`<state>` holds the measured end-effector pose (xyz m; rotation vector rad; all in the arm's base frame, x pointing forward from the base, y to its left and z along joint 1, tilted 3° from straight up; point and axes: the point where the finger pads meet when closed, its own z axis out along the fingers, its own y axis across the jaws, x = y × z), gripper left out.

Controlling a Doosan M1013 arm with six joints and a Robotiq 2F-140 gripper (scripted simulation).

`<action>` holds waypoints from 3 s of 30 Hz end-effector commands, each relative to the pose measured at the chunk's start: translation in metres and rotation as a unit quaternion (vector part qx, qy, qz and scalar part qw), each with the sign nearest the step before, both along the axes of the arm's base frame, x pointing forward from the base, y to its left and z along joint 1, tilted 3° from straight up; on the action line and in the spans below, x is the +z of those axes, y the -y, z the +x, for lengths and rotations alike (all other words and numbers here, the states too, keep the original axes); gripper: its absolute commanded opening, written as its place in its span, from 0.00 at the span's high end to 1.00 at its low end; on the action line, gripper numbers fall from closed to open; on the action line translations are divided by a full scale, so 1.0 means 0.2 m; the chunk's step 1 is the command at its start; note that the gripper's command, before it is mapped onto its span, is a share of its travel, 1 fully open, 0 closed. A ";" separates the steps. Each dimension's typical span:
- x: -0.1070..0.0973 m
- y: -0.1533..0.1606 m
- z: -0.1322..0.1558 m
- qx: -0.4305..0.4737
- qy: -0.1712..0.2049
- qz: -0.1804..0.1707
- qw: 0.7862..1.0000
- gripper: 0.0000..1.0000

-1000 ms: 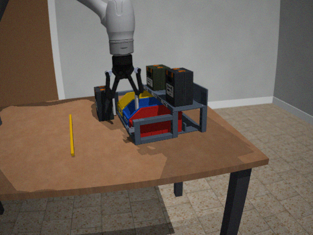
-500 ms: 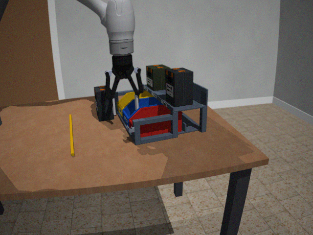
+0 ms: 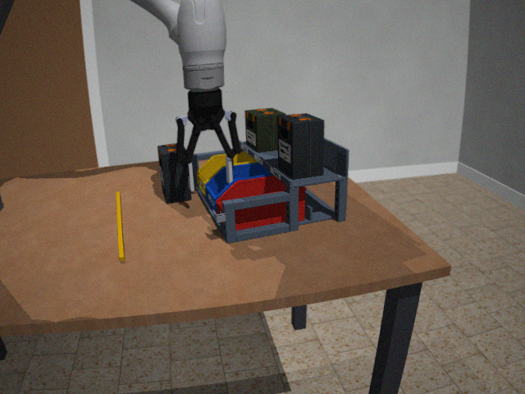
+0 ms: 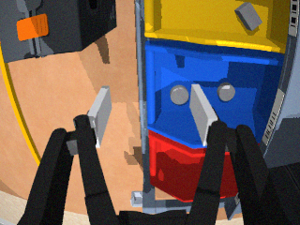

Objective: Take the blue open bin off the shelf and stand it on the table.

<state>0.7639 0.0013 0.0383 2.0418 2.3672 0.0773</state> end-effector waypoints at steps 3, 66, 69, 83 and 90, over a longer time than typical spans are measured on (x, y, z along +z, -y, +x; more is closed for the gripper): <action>0.01 0.00 0.00 0.000 0.000 0.000 1.000 0.43; -0.08 0.00 0.00 0.000 0.000 0.000 1.000 0.43; -0.08 0.00 0.00 0.000 0.000 0.000 1.000 0.43; -0.11 0.00 0.01 0.000 0.000 0.000 1.000 0.43; -0.10 0.00 0.01 0.000 0.000 0.000 1.000 0.43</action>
